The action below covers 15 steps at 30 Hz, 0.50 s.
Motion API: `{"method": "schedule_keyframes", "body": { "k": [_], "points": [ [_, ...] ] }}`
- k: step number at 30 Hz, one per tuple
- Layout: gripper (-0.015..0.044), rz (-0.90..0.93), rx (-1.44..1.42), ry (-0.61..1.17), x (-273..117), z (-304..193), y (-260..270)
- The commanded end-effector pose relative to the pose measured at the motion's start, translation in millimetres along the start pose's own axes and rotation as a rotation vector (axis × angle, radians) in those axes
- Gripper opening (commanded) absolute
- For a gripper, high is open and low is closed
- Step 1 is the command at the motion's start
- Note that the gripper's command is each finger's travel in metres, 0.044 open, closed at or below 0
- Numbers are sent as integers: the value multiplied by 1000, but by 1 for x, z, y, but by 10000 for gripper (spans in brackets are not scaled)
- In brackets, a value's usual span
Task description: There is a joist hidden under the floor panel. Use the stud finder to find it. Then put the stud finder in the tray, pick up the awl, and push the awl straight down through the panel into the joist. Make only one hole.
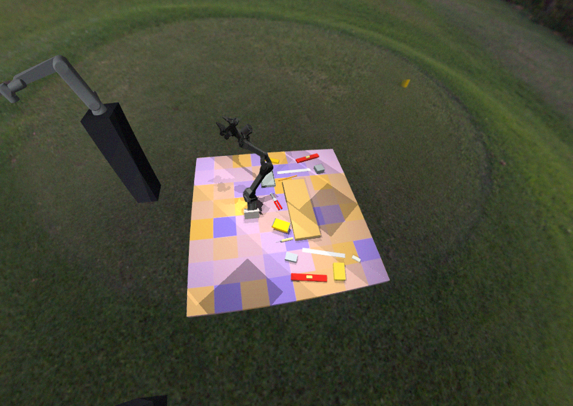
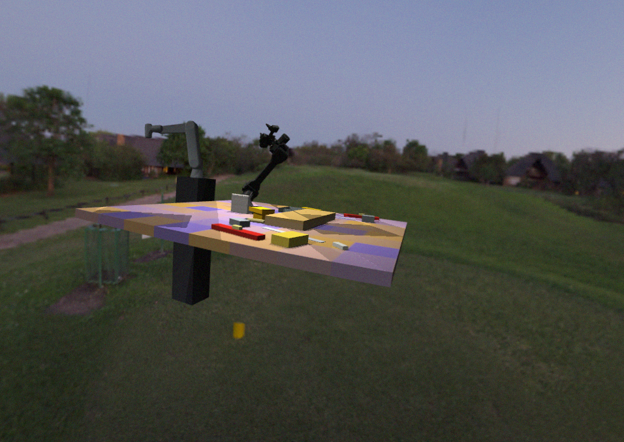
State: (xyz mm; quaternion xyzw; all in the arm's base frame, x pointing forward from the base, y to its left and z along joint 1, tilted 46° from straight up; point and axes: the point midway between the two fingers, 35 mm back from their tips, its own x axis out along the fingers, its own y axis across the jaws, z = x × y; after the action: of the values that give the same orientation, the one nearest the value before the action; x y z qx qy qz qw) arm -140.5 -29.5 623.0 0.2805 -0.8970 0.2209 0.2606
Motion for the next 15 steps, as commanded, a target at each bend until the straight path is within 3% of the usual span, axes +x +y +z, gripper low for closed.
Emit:
{"method": "schedule_keyframes", "body": {
  "k": [1, 15],
  "points": [
    [426, 4, 1, 1, 0, 0, 1],
    [440, 436, 127, 173, -38, -35, 118]
  ]
}}
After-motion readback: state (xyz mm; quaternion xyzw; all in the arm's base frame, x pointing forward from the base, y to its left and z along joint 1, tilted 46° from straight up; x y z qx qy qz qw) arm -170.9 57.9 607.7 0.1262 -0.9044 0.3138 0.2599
